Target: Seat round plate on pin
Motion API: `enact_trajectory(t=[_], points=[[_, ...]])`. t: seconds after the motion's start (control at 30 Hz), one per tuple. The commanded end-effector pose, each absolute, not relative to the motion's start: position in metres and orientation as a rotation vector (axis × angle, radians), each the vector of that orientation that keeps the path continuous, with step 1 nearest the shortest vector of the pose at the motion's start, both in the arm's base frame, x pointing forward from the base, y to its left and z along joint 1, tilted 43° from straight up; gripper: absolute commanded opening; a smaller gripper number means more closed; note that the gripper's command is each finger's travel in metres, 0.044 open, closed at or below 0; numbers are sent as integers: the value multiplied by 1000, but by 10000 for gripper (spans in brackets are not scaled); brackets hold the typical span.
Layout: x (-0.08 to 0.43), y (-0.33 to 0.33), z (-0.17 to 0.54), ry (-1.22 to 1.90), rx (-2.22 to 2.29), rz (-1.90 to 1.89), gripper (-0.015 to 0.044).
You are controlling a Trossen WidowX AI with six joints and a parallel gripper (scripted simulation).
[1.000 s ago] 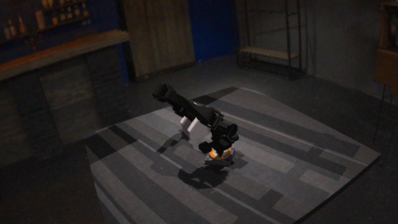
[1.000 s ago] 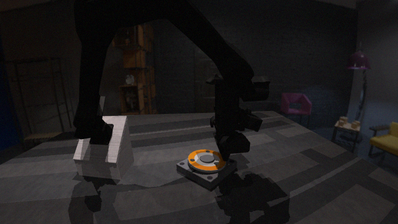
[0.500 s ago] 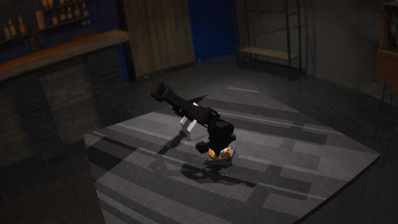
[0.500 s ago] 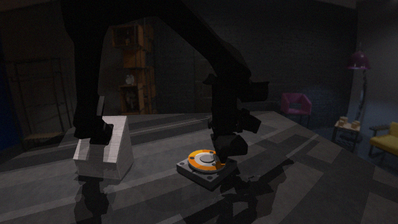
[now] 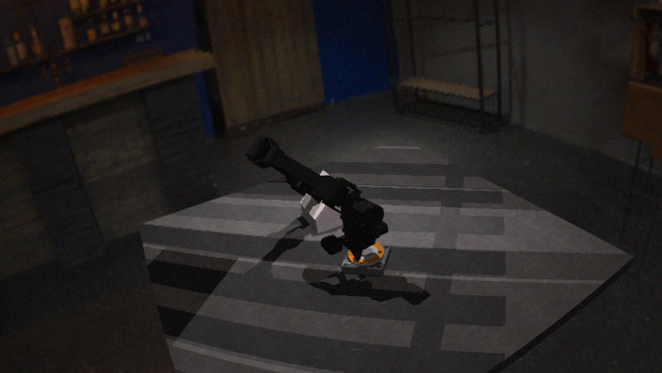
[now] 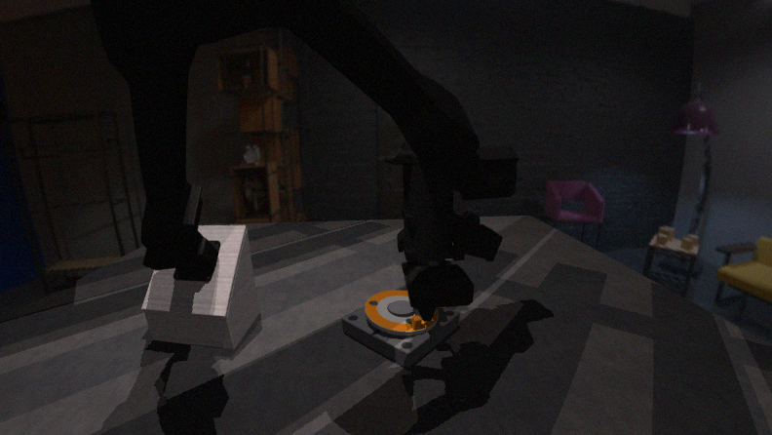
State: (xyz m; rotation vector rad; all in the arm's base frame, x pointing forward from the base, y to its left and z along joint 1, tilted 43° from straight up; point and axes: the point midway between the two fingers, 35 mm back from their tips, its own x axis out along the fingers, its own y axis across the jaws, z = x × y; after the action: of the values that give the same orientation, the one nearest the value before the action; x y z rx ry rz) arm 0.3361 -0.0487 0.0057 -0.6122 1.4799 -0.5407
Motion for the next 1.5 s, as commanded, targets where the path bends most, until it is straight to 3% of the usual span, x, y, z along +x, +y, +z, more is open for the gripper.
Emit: enact_trajectory(t=[0.0,1.47], points=[[329,-53,6,1493,-618,-544,0],[293,-52,11,1495,-619,-543,0]])
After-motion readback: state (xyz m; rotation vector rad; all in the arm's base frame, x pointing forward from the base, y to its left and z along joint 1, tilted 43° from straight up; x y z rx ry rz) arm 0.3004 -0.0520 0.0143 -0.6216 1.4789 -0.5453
